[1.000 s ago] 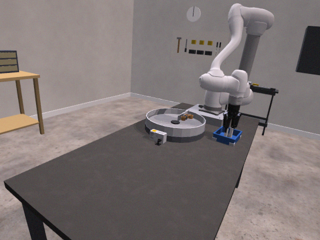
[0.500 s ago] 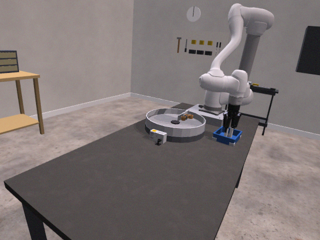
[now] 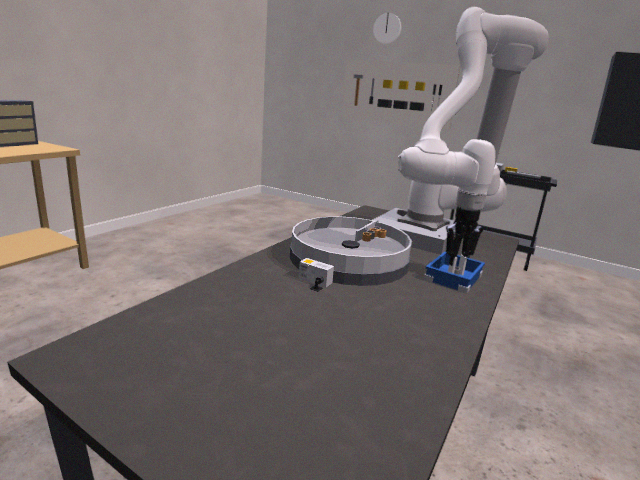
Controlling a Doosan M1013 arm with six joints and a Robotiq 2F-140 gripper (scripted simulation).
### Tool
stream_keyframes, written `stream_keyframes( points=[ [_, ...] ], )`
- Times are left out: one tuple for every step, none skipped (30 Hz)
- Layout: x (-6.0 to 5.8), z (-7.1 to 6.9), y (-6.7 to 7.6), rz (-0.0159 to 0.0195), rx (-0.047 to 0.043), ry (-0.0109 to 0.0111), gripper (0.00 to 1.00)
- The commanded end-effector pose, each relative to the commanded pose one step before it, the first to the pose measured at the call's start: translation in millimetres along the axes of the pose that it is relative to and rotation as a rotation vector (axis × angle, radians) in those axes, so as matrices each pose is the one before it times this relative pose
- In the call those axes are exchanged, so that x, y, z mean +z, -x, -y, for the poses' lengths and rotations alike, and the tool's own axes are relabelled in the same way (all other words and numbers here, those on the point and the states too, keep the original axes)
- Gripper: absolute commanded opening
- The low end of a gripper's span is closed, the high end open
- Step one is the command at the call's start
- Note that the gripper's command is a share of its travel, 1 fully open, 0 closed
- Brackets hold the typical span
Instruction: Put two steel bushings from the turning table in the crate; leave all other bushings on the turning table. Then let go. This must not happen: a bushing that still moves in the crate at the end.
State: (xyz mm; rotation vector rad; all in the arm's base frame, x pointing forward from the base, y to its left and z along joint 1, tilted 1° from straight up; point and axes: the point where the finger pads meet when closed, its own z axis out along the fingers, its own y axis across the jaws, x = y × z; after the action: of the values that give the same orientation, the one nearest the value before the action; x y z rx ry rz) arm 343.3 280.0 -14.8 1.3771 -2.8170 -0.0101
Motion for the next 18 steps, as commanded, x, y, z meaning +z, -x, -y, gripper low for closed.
stream_keyframes(
  points=[
    [0.17,0.00,0.00,0.00009,0.00002,0.00003,0.00],
    [0.17,0.00,0.00,0.00000,0.00000,0.00000,0.00],
    [0.21,0.00,0.00,0.00000,0.00000,0.00000,0.00],
    [0.25,0.00,0.00,0.00000,0.00000,0.00000,0.00],
    [0.28,0.00,0.00,0.00000,0.00000,0.00000,0.00],
    [0.31,0.00,0.00,0.00000,0.00000,0.00000,0.00],
    [0.34,0.00,0.00,0.00000,0.00000,0.00000,0.00],
    [0.36,0.00,0.00,0.00000,0.00000,0.00000,0.00],
    [0.37,0.00,0.00,0.00000,0.00000,0.00000,0.00],
    [0.00,0.00,0.00,0.00000,0.00000,0.00000,0.00],
    [0.00,0.00,0.00,0.00000,0.00000,0.00000,0.00],
    [0.37,0.00,0.00,0.00000,0.00000,0.00000,0.00],
    [0.37,0.00,0.00,0.00000,0.00000,0.00000,0.00],
    [0.37,0.00,0.00,0.00000,0.00000,0.00000,0.00],
    [0.35,0.00,0.00,0.00000,0.00000,0.00000,0.00],
    [0.33,0.00,0.00,0.00000,0.00000,0.00000,0.00],
    [0.31,0.00,0.00,0.00000,0.00000,0.00000,0.00],
    [0.28,0.00,0.00,0.00000,0.00000,0.00000,0.00]
  ],
)
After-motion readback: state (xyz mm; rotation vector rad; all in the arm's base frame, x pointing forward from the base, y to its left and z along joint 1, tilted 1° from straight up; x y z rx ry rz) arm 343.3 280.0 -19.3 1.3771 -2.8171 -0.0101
